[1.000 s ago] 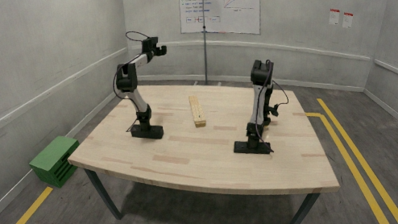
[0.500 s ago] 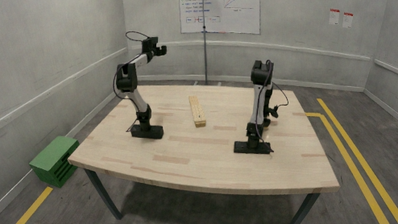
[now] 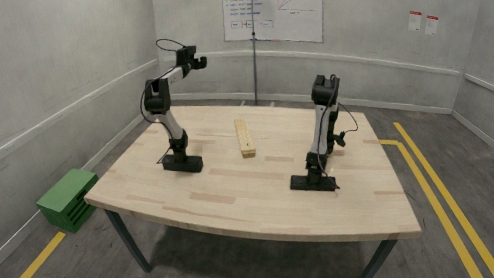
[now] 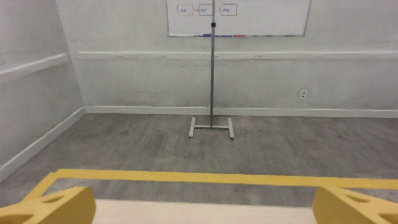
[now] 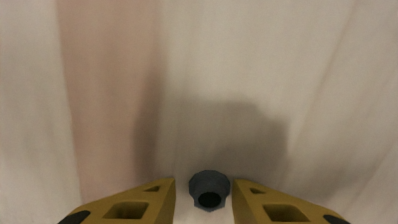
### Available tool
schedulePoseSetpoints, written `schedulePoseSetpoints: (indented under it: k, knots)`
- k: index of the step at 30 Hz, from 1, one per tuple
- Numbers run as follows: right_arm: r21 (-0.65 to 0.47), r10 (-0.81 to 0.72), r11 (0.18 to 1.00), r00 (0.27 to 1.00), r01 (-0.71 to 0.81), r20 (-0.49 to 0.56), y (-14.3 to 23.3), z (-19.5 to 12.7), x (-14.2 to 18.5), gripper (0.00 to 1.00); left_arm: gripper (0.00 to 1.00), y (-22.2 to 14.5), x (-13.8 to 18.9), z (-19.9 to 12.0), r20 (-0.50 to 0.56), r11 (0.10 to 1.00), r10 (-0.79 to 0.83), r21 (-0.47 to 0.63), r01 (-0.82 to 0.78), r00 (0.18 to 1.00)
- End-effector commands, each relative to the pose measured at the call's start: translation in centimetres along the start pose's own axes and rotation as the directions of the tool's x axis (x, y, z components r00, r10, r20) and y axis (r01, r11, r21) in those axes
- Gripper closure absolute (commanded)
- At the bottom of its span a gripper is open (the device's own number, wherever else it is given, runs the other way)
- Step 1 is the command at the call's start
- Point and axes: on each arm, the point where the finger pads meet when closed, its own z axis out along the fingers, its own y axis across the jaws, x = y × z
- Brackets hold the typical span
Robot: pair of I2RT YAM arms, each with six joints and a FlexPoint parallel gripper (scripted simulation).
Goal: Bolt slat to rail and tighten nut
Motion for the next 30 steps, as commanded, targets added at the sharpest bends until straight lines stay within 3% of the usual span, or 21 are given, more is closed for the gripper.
schedulePoseSetpoints:
  k: [1, 12, 30]
  knots:
    - [-0.012, -0.002, 1.000, 1.000, 0.002, 0.007, 0.31, -0.28, -0.09, 0.74, 0.00, -0.16, -0.67, -0.18, 0.020, 1.000, 0.000, 0.011, -0.001, 1.000]
    - [-0.012, -0.002, 1.000, 1.000, 0.002, 0.007, 0.31, -0.28, -0.09, 0.86, 0.00, -0.16, -0.67, -0.18, 0.020, 1.000, 0.000, 0.011, -0.001, 1.000]
    - [-0.012, -0.002, 1.000, 1.000, 0.002, 0.007, 0.31, -0.28, -0.09, 0.86, 0.00, -0.16, -0.67, -0.18, 0.020, 1.000, 0.000, 0.011, -0.001, 1.000]
